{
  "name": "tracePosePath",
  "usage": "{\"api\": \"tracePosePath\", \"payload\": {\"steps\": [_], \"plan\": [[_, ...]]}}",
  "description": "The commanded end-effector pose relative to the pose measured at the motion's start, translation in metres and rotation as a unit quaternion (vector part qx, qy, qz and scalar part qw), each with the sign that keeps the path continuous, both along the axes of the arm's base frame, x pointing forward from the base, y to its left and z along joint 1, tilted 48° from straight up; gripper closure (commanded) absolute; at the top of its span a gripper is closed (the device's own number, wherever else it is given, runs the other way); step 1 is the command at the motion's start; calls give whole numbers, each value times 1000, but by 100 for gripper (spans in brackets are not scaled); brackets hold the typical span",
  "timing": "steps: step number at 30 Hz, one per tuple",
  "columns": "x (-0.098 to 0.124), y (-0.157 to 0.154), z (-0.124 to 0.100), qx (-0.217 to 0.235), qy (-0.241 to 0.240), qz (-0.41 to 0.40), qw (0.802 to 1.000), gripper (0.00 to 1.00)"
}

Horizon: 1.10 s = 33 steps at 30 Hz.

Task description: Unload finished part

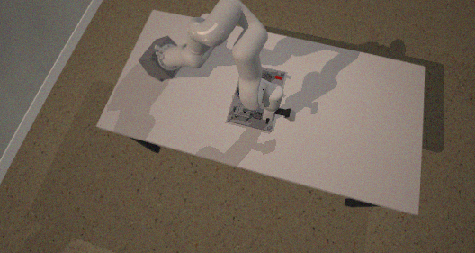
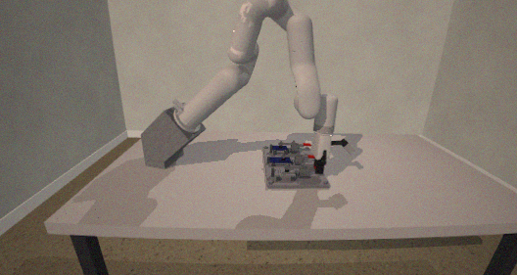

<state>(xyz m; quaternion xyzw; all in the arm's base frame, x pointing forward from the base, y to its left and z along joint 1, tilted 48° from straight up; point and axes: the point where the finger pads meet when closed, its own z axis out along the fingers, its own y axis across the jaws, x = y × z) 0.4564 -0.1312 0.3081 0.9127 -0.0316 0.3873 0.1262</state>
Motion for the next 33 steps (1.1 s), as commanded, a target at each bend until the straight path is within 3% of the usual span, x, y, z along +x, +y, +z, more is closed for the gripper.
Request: {"api": "tracePosePath", "payload": {"steps": [1, 33], "plan": [[0, 0, 2, 0, -2, 0, 1000, 100], [-3, 1, 3, 0, -2, 0, 1000, 100]]}}
